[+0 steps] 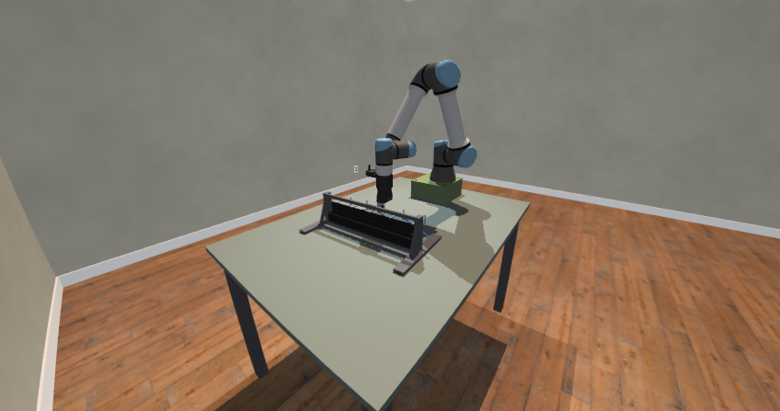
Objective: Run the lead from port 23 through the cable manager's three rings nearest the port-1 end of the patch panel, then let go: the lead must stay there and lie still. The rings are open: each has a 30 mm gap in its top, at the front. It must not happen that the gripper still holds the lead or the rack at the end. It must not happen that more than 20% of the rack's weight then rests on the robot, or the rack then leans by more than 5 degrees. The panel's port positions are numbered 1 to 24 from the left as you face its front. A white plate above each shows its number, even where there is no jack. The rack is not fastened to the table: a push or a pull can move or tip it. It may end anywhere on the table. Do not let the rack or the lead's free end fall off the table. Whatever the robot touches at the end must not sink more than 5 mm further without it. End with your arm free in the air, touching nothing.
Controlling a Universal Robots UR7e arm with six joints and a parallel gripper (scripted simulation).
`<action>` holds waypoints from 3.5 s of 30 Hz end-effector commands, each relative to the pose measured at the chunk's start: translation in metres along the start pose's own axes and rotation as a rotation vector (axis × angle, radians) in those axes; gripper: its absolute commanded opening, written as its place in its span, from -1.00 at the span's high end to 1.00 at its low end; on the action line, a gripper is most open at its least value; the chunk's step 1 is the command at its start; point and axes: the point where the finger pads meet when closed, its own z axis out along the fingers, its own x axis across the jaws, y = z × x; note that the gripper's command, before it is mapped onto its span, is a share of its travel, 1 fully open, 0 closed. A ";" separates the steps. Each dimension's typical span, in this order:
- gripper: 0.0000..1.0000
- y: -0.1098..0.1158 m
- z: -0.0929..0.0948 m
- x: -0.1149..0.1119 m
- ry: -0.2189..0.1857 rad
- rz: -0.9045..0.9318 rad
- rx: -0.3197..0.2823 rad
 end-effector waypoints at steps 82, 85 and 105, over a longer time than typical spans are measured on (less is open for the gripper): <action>1.00 0.000 -0.017 0.000 -0.001 0.000 0.001; 1.00 0.000 -0.023 0.000 -0.001 0.000 0.001; 1.00 0.000 -0.069 0.000 -0.001 0.000 0.001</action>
